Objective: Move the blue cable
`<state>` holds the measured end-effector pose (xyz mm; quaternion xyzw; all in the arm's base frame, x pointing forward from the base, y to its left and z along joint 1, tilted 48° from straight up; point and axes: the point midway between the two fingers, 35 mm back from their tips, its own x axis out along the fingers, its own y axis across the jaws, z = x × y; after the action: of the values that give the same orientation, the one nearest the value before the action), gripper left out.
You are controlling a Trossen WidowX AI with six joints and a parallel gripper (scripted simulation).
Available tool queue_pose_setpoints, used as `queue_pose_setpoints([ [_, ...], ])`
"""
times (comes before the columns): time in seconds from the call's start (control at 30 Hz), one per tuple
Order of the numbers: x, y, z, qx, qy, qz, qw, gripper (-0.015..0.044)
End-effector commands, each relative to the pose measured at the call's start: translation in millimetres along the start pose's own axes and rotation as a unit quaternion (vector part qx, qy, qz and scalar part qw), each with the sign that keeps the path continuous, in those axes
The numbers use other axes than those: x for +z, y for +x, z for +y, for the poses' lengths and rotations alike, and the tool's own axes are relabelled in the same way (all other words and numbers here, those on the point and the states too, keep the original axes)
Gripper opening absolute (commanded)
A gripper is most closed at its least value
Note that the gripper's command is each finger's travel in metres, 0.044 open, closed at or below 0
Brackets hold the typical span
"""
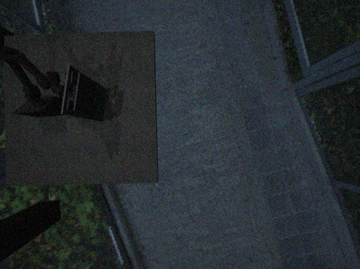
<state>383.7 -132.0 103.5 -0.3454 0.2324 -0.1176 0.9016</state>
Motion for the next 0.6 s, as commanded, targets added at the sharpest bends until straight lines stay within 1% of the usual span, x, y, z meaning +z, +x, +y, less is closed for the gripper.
queue_pose_setpoints([
  [0.0, -1, -3, 1, 0.007, -0.002, 0.0, 1.0, 0.044],
  [0.57, 0, -14, -8, 0.007, -0.002, 0.0, 1.0, 0.044],
])
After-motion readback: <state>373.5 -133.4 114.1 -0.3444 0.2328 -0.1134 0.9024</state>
